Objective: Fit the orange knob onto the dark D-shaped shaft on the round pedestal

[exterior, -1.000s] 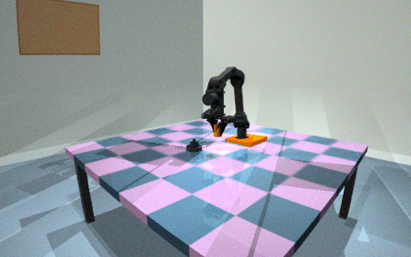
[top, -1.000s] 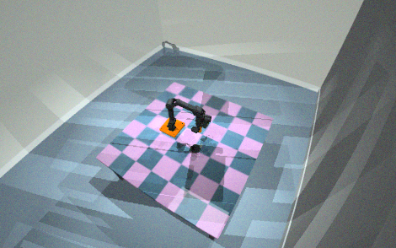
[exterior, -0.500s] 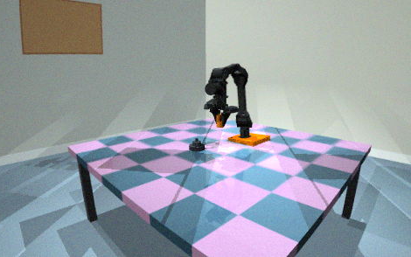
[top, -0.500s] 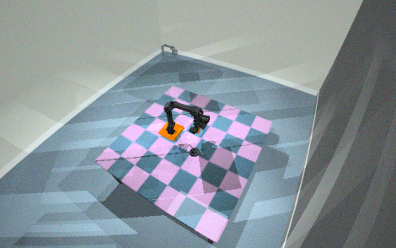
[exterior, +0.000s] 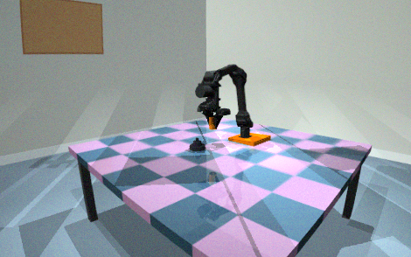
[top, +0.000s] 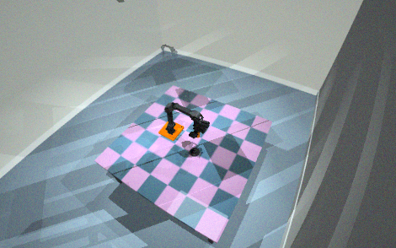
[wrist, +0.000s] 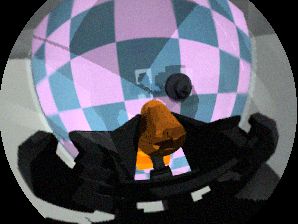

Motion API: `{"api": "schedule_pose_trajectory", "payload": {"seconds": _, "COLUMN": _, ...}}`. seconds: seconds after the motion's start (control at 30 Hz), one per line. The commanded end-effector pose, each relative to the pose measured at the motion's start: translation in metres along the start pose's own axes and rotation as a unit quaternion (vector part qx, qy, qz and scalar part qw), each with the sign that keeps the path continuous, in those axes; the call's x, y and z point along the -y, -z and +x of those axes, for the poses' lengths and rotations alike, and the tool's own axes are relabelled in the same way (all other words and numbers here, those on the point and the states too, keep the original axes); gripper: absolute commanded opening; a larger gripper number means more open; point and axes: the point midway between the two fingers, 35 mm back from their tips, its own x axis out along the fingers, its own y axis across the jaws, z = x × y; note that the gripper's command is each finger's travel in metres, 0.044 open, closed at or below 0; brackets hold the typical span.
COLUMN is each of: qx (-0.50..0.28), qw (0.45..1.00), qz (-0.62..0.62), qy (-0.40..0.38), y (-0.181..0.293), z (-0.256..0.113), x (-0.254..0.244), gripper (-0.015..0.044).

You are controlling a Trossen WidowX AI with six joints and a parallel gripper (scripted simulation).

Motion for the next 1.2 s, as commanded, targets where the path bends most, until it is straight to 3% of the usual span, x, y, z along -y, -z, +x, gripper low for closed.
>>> {"api": "schedule_pose_trajectory", "payload": {"seconds": 0.0, "qx": 0.001, "qw": 1.000, "qz": -0.002, "qy": -0.001, "y": -0.005, "z": 0.004, "x": 0.009, "gripper": 0.0000}}
{"api": "schedule_pose_trajectory", "payload": {"seconds": 1.17, "qx": 0.002, "qw": 1.000, "qz": -0.002, "qy": 0.006, "y": -0.027, "z": 0.040, "x": 0.095, "gripper": 0.0000}}
